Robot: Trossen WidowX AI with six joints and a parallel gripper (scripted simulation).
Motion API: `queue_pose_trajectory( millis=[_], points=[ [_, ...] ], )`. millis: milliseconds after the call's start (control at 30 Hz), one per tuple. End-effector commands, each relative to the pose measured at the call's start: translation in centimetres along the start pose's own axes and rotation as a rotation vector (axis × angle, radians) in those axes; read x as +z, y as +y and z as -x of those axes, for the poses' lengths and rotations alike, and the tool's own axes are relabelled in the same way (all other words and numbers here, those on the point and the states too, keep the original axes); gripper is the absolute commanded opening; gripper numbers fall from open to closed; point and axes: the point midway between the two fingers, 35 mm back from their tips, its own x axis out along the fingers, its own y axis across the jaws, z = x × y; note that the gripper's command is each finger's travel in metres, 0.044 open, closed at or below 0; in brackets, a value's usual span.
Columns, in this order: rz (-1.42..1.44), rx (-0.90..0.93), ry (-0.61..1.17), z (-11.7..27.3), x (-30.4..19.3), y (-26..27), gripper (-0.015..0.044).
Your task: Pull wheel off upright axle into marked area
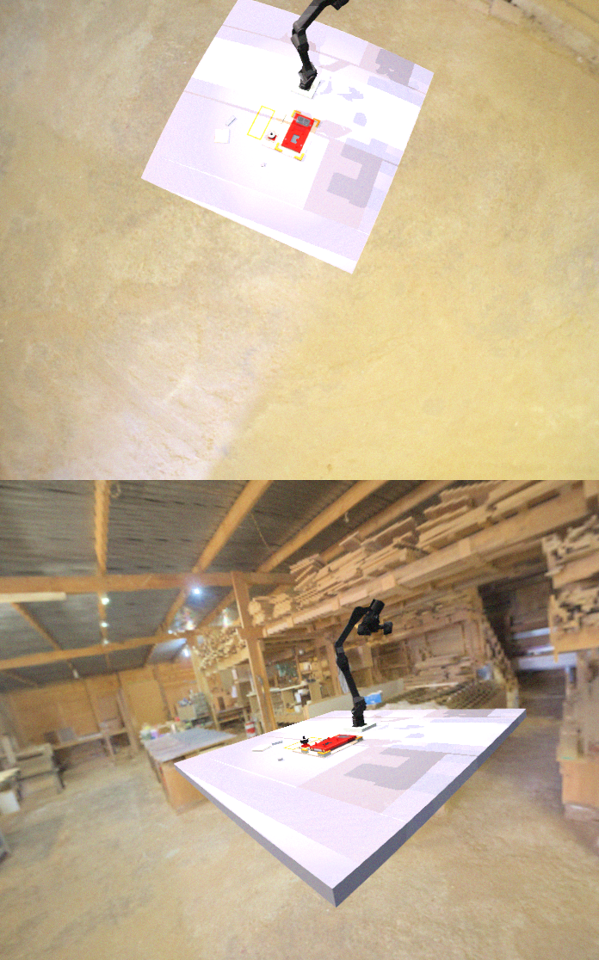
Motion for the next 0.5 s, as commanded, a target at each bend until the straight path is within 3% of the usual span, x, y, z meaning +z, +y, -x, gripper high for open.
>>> queue_pose_trajectory(
  millis=[0,100,467],
  points=[
    [0.002,-0.007,0.0,0.0,0.0,-0.2,0.0374],
    [0.02,-0.104,0.01,0.6,-0.5,-2.7,0.03],
    [-0.333,-0.573,0.053,7.5,-5.8,-15.1,0.03]
  ],
)
